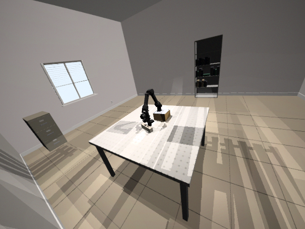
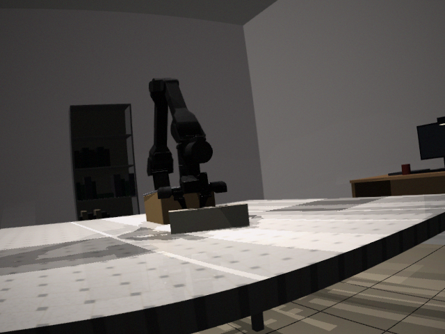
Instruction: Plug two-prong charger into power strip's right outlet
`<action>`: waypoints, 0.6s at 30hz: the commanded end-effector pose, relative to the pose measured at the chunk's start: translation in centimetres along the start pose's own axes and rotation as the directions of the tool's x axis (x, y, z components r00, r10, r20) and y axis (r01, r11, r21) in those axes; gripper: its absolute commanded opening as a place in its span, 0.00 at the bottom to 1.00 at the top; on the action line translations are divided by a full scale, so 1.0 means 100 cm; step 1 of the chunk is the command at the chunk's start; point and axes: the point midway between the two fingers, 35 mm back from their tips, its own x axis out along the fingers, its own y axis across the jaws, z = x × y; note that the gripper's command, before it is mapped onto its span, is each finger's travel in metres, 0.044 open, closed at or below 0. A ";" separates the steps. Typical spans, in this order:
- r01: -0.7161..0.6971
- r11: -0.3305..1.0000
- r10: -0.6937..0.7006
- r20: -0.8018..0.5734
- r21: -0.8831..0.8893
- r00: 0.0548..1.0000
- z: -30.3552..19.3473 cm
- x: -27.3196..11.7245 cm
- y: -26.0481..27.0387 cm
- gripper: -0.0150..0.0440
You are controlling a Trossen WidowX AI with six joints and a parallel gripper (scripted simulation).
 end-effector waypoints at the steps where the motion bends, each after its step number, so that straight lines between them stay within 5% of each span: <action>1: 0.007 1.000 -0.007 -0.001 -0.004 1.000 0.001 0.000 -0.001 0.25; 18: 0.007 1.000 -0.007 -0.001 -0.004 1.000 0.006 0.000 -0.001 0.25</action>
